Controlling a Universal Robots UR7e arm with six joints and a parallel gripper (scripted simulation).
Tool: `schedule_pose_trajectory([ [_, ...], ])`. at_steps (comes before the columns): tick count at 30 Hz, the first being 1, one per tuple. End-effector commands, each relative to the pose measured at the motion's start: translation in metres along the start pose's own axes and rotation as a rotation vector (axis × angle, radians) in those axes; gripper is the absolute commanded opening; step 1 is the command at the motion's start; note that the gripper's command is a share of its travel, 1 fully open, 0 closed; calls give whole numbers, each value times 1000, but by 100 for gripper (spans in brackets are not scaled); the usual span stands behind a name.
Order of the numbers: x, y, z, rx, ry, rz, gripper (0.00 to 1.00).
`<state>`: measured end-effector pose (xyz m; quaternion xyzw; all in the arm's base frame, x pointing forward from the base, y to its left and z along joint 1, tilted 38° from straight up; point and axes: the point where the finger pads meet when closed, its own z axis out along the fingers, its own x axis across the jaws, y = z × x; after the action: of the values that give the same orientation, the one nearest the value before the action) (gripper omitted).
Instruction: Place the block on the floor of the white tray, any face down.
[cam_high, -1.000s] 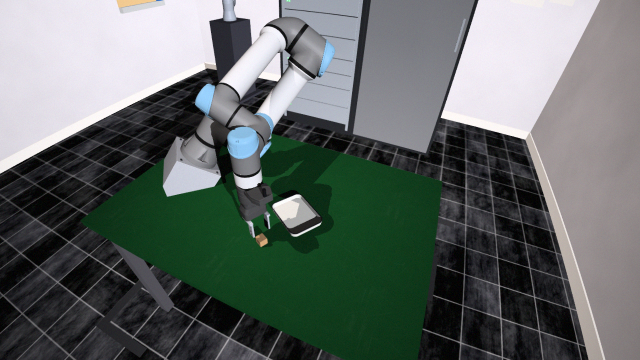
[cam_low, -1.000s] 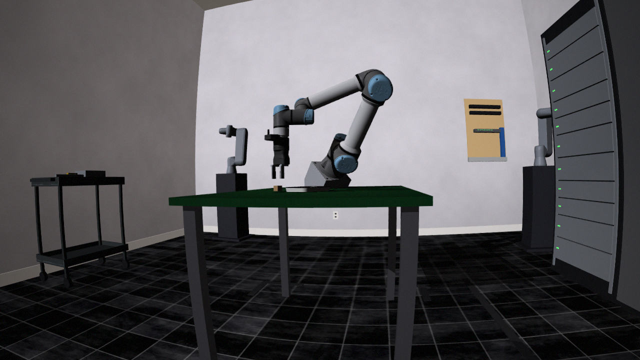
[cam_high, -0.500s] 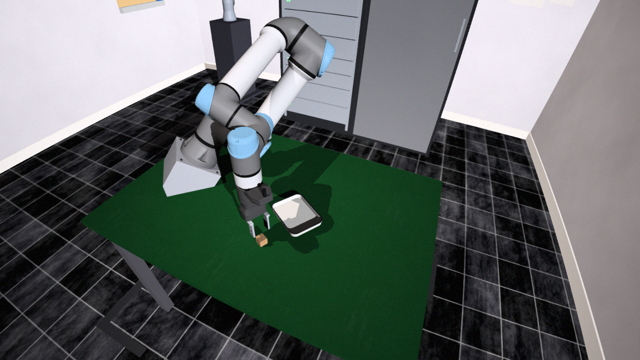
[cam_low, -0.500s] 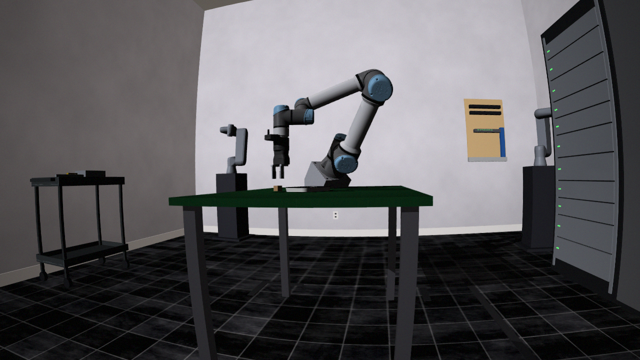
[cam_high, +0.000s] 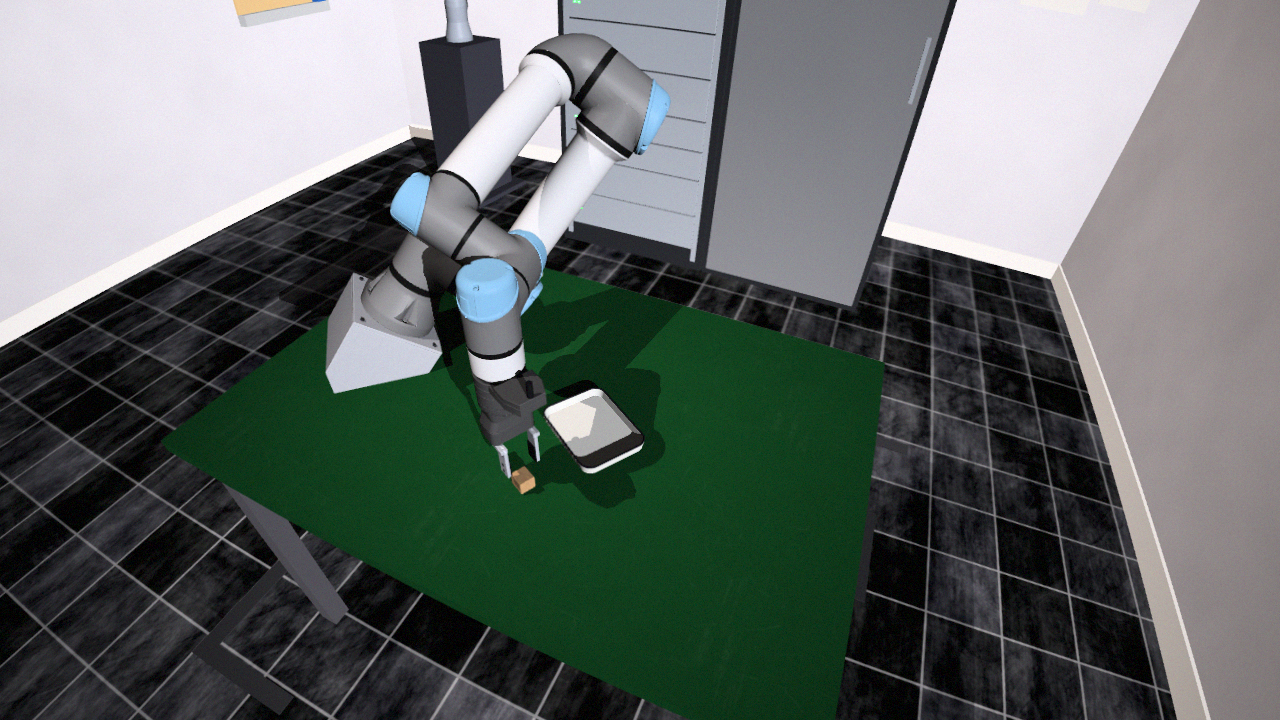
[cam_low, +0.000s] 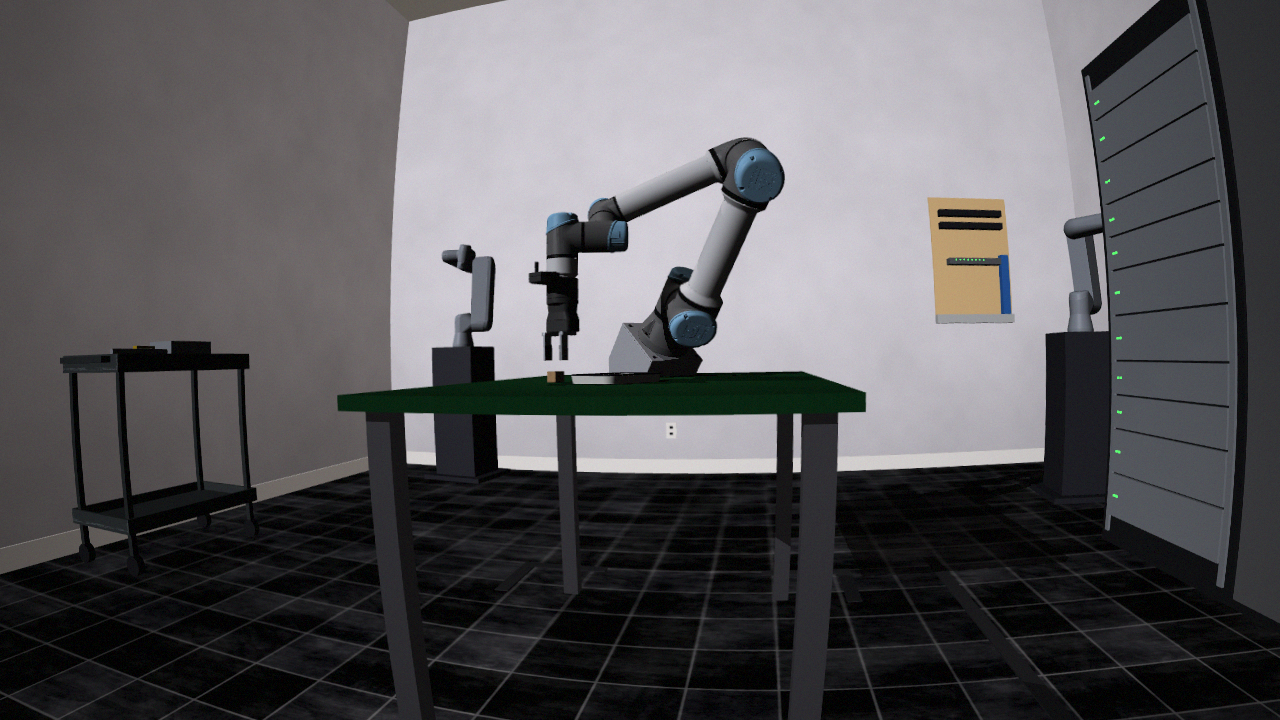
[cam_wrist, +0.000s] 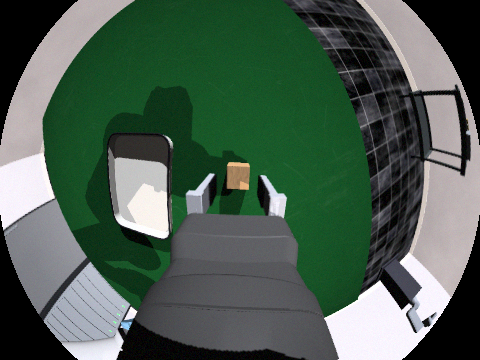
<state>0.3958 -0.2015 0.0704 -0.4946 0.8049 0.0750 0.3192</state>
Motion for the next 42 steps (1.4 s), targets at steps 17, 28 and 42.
schedule_pose_trajectory([
  [17,0,-1,20,1,1,0,90],
  [28,0,-1,20,1,1,0,90],
  [42,1,-1,23,1,1,0,90],
])
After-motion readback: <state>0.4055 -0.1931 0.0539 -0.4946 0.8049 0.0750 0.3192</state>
